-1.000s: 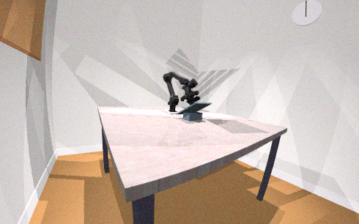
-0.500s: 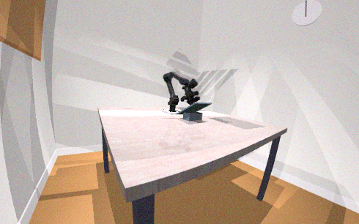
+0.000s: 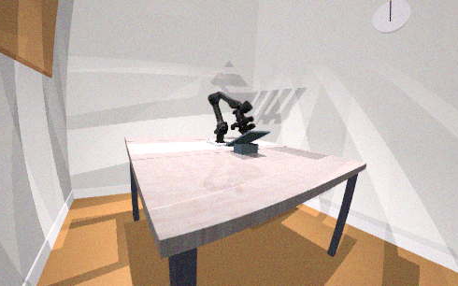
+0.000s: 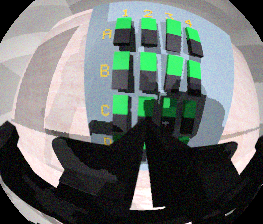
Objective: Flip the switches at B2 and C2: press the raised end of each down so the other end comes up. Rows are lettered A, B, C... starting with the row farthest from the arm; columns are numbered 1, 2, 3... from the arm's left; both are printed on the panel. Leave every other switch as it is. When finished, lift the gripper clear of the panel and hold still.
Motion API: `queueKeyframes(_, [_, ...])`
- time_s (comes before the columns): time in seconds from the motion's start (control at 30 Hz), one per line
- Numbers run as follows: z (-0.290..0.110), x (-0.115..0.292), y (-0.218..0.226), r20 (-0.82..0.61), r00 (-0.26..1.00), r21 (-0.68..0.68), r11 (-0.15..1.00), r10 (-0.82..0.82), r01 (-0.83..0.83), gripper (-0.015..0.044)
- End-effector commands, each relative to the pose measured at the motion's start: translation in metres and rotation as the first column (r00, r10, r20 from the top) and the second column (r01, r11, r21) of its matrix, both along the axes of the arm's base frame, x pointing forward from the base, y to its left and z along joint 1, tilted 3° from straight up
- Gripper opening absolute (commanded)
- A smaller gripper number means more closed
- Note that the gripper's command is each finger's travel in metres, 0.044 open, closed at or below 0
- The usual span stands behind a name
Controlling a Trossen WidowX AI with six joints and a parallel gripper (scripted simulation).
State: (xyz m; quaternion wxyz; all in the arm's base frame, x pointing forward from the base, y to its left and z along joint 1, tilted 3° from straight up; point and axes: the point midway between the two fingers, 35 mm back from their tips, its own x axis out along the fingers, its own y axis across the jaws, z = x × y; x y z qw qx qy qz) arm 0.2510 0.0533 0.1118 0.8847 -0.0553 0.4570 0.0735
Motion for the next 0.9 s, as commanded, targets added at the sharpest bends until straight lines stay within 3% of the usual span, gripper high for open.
queueKeyframes(0.0, [0.002,-0.001,0.0,-0.001,1.0,0.0,1.0,0.0,0.0,0.0])
queueKeyframes(0.17, [0.051,-0.034,-0.004,-0.029,1.0,-0.006,1.0,0.006,-0.006,0.0])
queueKeyframes(0.87, [0.076,-0.013,-0.011,-0.029,1.0,-0.007,1.0,0.006,-0.006,0.0])
